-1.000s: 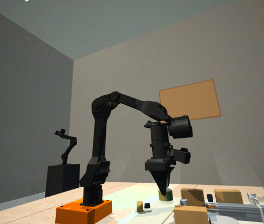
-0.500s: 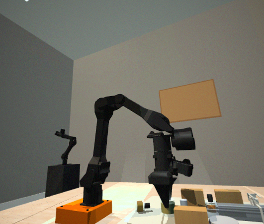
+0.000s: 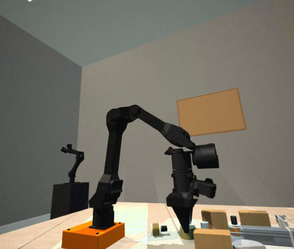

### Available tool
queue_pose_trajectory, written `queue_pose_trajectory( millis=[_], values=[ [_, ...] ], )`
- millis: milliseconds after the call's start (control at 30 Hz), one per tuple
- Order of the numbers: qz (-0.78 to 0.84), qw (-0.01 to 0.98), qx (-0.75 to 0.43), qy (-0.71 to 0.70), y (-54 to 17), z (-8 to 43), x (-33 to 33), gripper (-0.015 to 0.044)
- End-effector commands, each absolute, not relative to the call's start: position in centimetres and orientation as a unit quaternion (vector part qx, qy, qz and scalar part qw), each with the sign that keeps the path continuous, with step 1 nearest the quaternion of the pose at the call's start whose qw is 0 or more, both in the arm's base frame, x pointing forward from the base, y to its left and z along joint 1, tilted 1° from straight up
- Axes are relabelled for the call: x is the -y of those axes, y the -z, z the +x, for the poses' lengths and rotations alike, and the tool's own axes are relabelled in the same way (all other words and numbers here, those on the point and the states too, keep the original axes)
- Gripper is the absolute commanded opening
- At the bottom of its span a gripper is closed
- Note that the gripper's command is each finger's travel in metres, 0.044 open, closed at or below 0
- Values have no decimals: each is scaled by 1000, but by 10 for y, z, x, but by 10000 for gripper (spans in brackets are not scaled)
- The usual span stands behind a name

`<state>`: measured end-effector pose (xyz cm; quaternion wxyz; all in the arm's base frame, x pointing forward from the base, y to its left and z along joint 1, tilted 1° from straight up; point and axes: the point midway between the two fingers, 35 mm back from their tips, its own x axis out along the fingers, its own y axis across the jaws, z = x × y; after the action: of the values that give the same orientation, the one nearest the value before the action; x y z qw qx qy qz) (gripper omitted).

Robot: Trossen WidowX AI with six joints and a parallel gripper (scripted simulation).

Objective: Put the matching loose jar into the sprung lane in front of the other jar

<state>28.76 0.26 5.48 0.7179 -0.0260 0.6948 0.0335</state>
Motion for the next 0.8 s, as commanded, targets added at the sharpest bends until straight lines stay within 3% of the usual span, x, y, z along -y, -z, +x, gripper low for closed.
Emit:
queue_pose_trajectory(
  millis=[0,767],
  values=[
    [-24,722,-691,-33,-57,293,-3,0],
    [-24,722,-691,-34,-58,304,-4,0]
  ],
)
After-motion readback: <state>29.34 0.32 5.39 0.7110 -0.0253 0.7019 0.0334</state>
